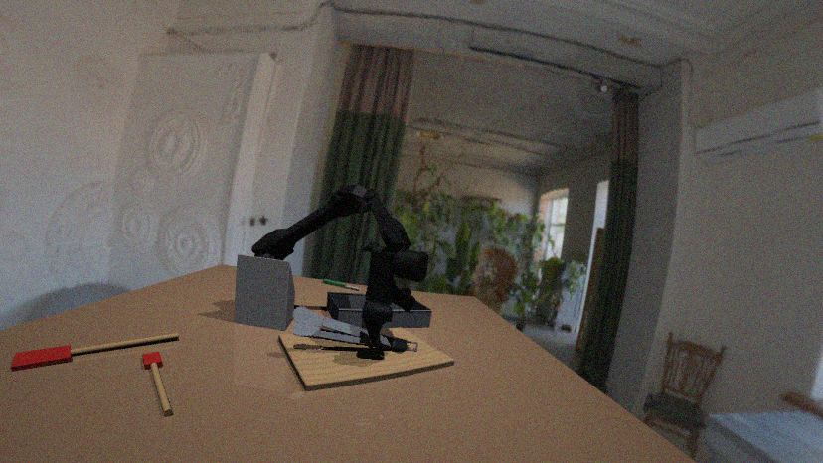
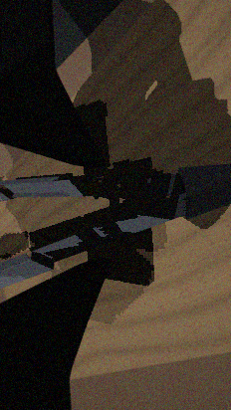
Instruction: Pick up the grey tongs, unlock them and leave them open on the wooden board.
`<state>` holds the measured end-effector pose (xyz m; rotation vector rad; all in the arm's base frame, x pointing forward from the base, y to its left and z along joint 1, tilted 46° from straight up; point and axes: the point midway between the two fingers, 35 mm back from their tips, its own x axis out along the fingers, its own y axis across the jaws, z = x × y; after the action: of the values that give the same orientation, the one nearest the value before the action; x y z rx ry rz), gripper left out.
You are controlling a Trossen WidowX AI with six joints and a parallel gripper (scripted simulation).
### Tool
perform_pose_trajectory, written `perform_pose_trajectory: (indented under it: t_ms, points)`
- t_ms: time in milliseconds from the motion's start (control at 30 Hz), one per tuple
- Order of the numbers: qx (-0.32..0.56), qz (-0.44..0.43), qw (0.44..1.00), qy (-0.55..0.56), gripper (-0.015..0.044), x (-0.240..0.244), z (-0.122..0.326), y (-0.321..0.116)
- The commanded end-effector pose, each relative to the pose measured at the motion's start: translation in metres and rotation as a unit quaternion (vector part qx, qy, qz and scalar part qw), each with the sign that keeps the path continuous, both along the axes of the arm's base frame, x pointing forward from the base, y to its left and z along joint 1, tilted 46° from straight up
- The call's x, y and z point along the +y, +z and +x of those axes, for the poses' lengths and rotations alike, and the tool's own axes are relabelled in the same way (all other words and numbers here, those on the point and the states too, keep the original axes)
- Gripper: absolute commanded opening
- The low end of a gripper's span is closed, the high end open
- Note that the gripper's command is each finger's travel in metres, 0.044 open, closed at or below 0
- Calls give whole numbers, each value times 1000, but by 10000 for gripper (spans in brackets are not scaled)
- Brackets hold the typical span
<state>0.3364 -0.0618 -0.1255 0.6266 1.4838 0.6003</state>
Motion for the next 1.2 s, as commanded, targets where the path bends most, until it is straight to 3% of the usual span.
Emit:
perform_pose_trajectory:
  t_ms: [0,67,200,567,1167]
  points:
    - [0,-1,1000,0,401,-1,0,0]
    - [0,-1,1000,0,440,-1,0,0]
    - [1,-1,1000,-1,440,2,3,16]
    - [6,4,1000,-5,440,45,3,161]
    - [-2,1,1000,-1,440,13,2,197]
